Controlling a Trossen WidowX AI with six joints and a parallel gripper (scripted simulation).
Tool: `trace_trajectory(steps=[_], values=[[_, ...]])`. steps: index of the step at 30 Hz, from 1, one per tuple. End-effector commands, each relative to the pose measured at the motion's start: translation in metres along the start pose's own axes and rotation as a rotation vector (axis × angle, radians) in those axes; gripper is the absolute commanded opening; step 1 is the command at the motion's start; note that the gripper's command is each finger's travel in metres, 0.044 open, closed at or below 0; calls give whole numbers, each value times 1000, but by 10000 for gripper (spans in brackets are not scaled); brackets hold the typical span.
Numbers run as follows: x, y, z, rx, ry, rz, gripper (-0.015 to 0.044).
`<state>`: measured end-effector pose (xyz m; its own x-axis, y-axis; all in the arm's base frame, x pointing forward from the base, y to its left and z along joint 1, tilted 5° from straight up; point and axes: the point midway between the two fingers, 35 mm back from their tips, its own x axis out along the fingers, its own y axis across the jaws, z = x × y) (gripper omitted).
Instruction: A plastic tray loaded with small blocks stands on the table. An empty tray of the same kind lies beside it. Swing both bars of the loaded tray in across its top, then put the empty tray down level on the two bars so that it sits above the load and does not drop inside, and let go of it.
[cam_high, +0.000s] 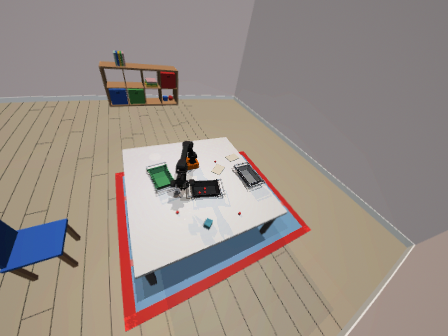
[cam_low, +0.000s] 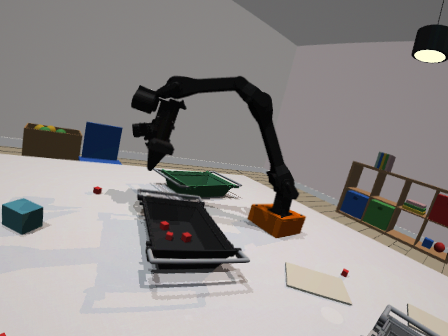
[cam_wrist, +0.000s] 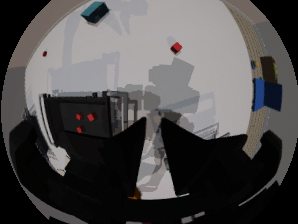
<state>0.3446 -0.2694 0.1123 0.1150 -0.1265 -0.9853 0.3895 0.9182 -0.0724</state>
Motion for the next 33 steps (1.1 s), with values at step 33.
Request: trace_trajectory(steps=[33], values=[[63,53,-11,13,111,-14,84]])
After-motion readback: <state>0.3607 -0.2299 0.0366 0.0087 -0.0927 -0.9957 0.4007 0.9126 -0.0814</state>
